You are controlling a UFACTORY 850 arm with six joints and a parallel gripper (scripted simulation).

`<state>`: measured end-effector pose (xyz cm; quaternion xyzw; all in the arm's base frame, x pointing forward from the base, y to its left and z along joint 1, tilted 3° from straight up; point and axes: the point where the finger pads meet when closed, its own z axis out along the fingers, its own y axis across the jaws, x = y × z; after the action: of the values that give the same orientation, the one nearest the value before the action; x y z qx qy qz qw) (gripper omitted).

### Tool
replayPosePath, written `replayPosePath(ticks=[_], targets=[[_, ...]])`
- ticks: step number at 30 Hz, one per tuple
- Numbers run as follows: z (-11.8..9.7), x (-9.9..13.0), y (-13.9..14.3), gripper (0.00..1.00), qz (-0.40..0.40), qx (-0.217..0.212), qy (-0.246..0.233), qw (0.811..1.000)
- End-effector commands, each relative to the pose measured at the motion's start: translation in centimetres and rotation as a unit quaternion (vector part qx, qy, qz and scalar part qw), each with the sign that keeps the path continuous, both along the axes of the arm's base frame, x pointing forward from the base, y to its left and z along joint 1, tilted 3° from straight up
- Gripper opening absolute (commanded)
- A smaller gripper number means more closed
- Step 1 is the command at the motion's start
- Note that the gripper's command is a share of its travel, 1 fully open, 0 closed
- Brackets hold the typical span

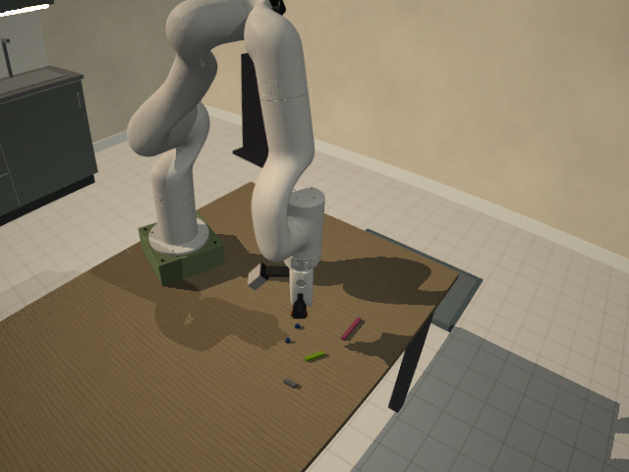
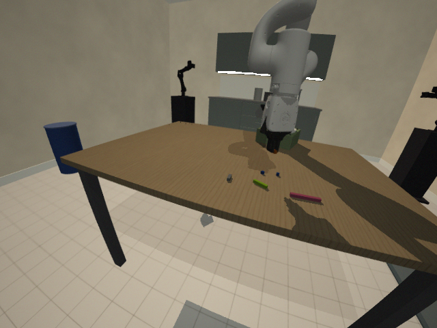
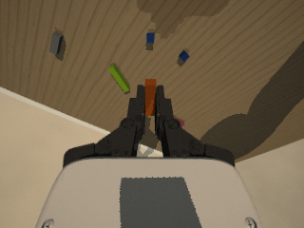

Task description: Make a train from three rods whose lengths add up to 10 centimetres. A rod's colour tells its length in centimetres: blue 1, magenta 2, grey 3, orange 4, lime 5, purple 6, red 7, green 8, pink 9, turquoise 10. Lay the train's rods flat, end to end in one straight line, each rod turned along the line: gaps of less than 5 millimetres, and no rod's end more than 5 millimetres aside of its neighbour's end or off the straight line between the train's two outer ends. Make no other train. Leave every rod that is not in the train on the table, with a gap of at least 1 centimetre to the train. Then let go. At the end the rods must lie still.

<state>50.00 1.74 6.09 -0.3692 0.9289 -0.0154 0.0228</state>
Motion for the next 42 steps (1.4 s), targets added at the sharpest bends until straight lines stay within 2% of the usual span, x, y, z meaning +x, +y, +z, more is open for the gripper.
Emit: replayPosePath(ticks=[1, 6, 17, 23, 42], targets=[[-0.4, 0.1, 0.0, 0.04, 0.000, 0.000, -0.001, 1.000], [-1.6, 0.2, 0.0, 0.04, 0.000, 0.000, -0.001, 1.000], [-6.5, 0.5, -0.1, 0.04, 0.000, 0.000, -0.001, 1.000], [-7.8, 0.6, -0.1, 0.04, 0.000, 0.000, -0.001, 1.000], [-8.5, 0.6, -0.1, 0.04, 0.000, 0.000, -0.001, 1.000]])
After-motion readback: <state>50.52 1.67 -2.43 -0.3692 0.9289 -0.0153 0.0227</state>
